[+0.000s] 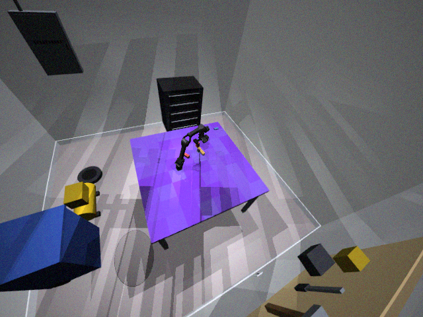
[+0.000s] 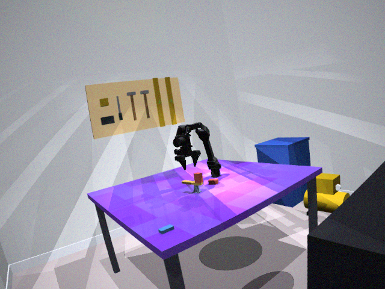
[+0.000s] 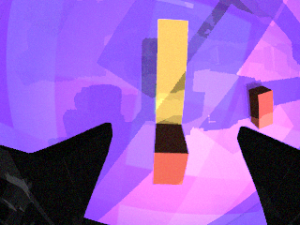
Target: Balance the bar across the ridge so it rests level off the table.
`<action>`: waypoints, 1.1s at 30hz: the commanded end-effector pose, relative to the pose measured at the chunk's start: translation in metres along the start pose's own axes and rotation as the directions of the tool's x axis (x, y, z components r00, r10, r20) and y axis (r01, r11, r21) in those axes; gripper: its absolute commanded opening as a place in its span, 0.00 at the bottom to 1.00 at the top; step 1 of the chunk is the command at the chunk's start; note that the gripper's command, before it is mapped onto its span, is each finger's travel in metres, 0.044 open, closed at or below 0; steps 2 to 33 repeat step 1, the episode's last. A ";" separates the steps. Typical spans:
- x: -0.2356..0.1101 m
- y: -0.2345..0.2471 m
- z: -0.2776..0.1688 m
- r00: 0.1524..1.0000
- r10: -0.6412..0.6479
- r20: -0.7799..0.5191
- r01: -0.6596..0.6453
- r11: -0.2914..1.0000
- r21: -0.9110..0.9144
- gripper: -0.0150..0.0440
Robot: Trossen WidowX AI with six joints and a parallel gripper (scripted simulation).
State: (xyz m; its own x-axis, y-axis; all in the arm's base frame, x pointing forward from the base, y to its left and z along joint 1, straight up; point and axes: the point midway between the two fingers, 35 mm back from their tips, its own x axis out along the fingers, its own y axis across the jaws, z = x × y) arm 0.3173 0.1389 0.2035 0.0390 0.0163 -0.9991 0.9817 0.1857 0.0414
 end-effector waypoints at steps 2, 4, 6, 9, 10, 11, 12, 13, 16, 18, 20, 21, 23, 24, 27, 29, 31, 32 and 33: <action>0.000 0.000 0.000 1.000 -0.002 0.001 0.002 1.000 0.000 1.00; 0.000 0.000 0.000 1.000 -0.002 0.001 0.002 1.000 0.000 1.00; 0.000 0.000 0.000 1.000 -0.002 0.001 0.002 1.000 0.000 1.00; 0.000 0.000 0.000 1.000 -0.002 0.001 0.002 1.000 0.000 1.00; 0.000 0.000 0.000 1.000 -0.002 0.001 0.002 1.000 0.000 1.00; 0.000 0.000 0.000 1.000 -0.002 0.001 0.002 1.000 0.000 1.00; 0.000 0.000 0.000 1.000 -0.002 0.001 0.002 1.000 0.000 1.00; 0.000 0.000 0.000 1.000 -0.002 0.001 0.002 1.000 0.000 1.00; 0.000 0.000 0.000 1.000 -0.002 0.001 0.002 1.000 0.000 1.00; 0.000 0.000 0.000 1.000 -0.002 0.001 0.002 1.000 0.000 1.00; 0.000 0.000 0.000 1.000 -0.002 0.001 0.002 1.000 0.000 1.00; 0.000 0.000 0.000 1.000 -0.002 0.001 0.002 1.000 0.000 1.00; 0.000 0.000 0.000 1.000 -0.002 0.001 0.002 1.000 0.000 1.00; 0.000 0.000 0.000 1.000 -0.002 0.001 0.002 1.000 0.000 1.00; 0.000 0.000 0.000 1.000 -0.002 0.001 0.002 1.000 0.000 1.00; 0.000 0.000 0.000 1.000 -0.002 0.001 0.002 1.000 0.000 1.00; 0.000 0.000 0.000 1.000 -0.002 0.001 0.002 1.000 0.000 1.00; 0.000 0.000 0.000 1.000 -0.002 0.001 0.002 1.000 0.000 1.00; 0.000 0.000 0.000 1.000 -0.002 0.001 0.002 1.000 0.000 1.00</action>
